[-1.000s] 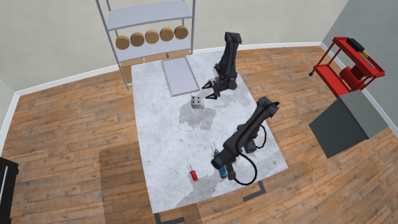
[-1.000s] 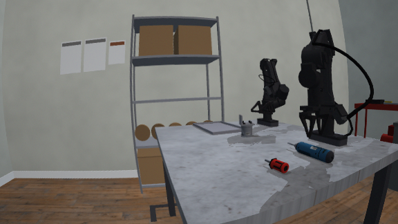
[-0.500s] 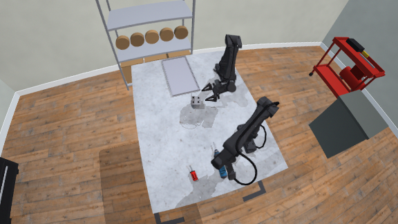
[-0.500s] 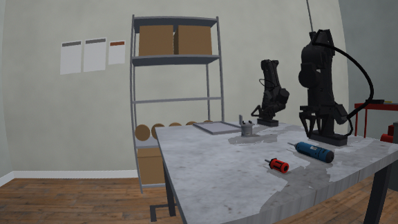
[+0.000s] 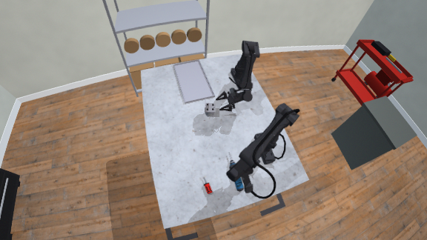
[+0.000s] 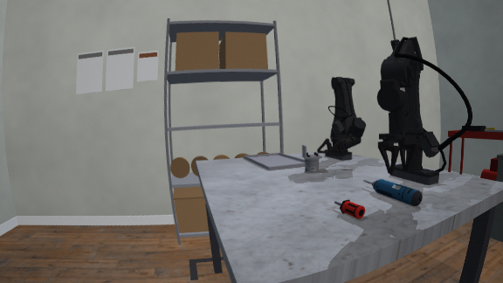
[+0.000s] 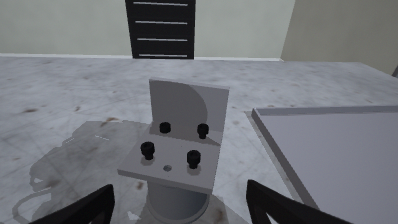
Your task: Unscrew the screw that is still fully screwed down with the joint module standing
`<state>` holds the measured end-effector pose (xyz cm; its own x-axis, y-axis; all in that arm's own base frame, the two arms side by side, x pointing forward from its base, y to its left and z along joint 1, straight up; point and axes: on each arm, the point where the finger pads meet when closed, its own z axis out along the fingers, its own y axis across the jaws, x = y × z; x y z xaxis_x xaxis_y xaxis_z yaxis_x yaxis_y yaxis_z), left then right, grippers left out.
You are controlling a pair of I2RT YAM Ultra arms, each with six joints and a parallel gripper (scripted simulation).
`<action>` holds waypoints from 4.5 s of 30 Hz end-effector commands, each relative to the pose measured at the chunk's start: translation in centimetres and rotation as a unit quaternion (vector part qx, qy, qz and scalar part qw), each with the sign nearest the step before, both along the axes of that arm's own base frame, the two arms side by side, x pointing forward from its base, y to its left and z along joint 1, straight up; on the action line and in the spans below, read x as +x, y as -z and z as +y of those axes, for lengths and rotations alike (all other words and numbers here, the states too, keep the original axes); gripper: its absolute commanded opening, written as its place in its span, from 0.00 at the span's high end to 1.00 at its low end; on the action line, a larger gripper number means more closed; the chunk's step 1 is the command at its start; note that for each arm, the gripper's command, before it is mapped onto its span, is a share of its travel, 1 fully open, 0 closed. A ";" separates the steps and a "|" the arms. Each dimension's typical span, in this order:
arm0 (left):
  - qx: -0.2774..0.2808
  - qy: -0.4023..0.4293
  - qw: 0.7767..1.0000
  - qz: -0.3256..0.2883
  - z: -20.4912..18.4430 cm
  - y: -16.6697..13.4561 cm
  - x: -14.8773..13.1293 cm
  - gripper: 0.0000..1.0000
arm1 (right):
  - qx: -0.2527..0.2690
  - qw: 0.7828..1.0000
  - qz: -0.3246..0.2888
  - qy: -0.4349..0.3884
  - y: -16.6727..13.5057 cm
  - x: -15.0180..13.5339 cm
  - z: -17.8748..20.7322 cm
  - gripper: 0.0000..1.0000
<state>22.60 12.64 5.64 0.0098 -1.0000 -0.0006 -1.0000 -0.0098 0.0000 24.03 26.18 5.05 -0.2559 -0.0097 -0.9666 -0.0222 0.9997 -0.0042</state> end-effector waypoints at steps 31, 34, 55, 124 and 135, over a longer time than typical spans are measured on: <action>0.019 0.003 1.000 -0.020 0.5 -1.1 1.1 0.35 | 0.010 1.000 -0.006 0.002 3.3 0.0 0.1 0.14; 0.019 0.003 1.000 -0.020 0.5 -1.1 1.1 0.35 | 0.003 1.000 -0.008 0.001 3.6 -0.1 0.1 0.14; 0.019 0.003 1.000 -0.020 0.5 -1.1 1.1 0.35 | 0.009 1.000 -0.003 -0.001 3.9 1.2 0.4 0.14; 0.019 0.003 1.000 -0.020 0.5 -1.1 1.1 0.35 | 0.008 1.000 -0.006 -0.002 4.9 5.8 0.5 0.14; 0.019 0.003 1.000 -0.020 0.5 -1.1 1.1 0.35 | 0.008 1.000 -0.005 -0.007 4.9 5.9 0.8 0.14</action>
<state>22.60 12.64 5.64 0.0098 -1.0000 -0.0006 -1.0000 -0.0098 0.0000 29.81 26.45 -0.12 -0.2499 -0.0023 -0.9683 -0.0239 0.9997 0.0038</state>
